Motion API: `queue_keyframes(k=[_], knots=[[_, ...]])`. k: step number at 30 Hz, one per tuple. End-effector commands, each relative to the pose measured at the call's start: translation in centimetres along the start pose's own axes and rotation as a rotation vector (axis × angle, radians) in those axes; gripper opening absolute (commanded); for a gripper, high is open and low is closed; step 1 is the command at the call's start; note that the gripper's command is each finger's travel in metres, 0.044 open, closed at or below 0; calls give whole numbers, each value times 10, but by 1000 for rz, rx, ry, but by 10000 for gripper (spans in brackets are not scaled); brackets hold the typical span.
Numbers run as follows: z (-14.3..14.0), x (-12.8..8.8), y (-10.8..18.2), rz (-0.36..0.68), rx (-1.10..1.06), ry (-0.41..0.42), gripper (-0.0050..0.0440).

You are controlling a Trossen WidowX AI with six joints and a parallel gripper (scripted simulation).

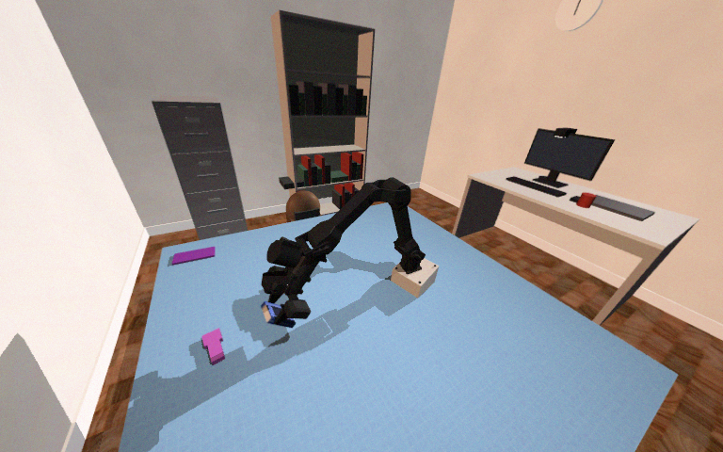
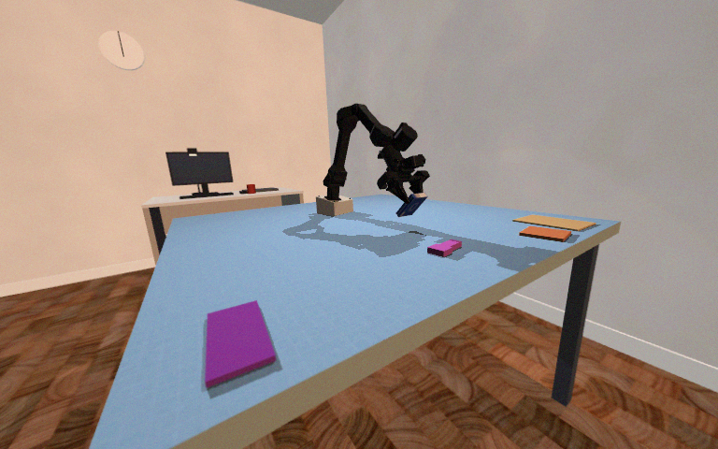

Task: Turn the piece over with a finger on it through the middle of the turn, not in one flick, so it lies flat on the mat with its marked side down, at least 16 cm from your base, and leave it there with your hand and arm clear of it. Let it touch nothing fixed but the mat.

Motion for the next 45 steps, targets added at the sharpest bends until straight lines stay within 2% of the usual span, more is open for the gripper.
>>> queue_keyframes(k=[1, 3, 17, 20, 34, 37, 45], knots=[[0, -2, -1, -40, 6, -6, 0], [0, 1, 0, -13, 1, -2, 0], [0, 11, 2, -198, 9, -23, 0], [0, 9, 0, -186, 3, -21, 0], [0, 23, 3, -371, 13, -43, 0], [1, 17, -2, -370, 6, -45, 0], [1, 29, 0, -476, 14, -57, 0]])
Point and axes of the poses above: the point midway between the two fingers, 35 mm back from their tips, its own x axis out along the fingers, its own z axis across the jaws, y = z × x, the point moved 8 cm from there along -x, back along the fingers, and after that the axes turned 7 degrees about x, right-handed, at the moved point
